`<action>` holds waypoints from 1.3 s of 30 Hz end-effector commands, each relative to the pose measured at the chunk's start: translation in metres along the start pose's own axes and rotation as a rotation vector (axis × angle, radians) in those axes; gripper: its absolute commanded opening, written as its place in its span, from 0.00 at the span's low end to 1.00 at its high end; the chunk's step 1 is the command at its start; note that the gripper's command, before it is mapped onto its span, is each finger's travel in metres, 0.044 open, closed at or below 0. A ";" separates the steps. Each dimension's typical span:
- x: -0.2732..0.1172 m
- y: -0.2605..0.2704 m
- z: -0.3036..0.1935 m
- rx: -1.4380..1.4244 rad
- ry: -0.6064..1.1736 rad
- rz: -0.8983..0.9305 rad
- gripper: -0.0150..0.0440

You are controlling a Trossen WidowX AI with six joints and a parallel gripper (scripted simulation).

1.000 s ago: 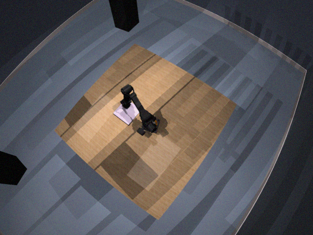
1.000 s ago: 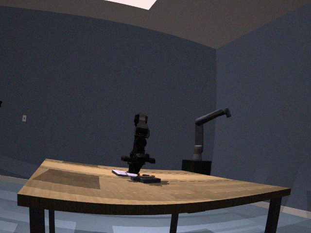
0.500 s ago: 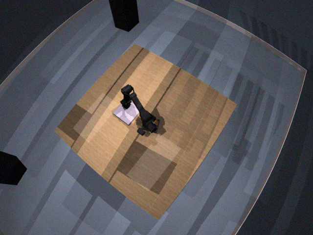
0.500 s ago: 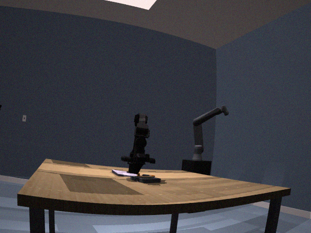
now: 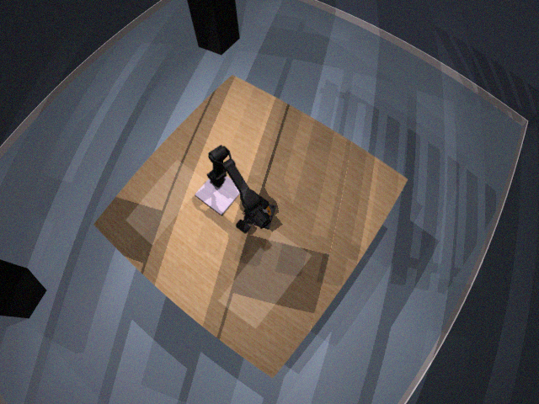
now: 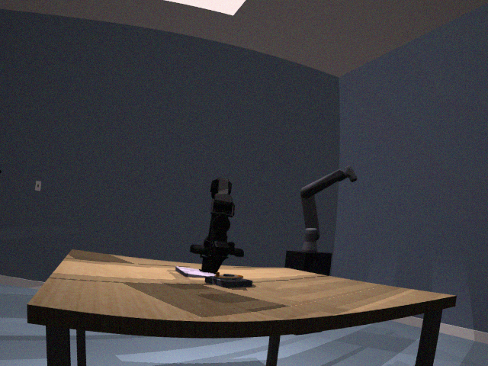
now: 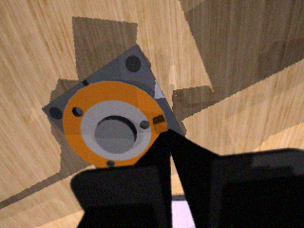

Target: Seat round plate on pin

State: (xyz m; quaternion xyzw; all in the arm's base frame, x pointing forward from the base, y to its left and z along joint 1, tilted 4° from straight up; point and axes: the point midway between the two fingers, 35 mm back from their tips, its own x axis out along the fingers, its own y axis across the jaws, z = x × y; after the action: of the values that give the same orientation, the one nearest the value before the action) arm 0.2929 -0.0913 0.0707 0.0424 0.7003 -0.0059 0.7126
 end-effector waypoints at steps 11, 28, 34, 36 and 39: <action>-0.002 0.001 0.008 0.000 -0.030 0.002 0.25; -0.003 0.003 0.018 0.000 -0.031 0.002 0.25; -0.003 0.007 0.026 0.000 -0.032 0.002 0.25; -0.003 0.008 0.028 0.000 -0.032 0.002 0.25; -0.003 0.010 0.030 0.000 -0.032 0.002 0.25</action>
State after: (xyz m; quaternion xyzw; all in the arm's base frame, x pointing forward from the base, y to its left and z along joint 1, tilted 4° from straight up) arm 0.3178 -0.0881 0.0740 0.0418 0.6915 -0.0080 0.7211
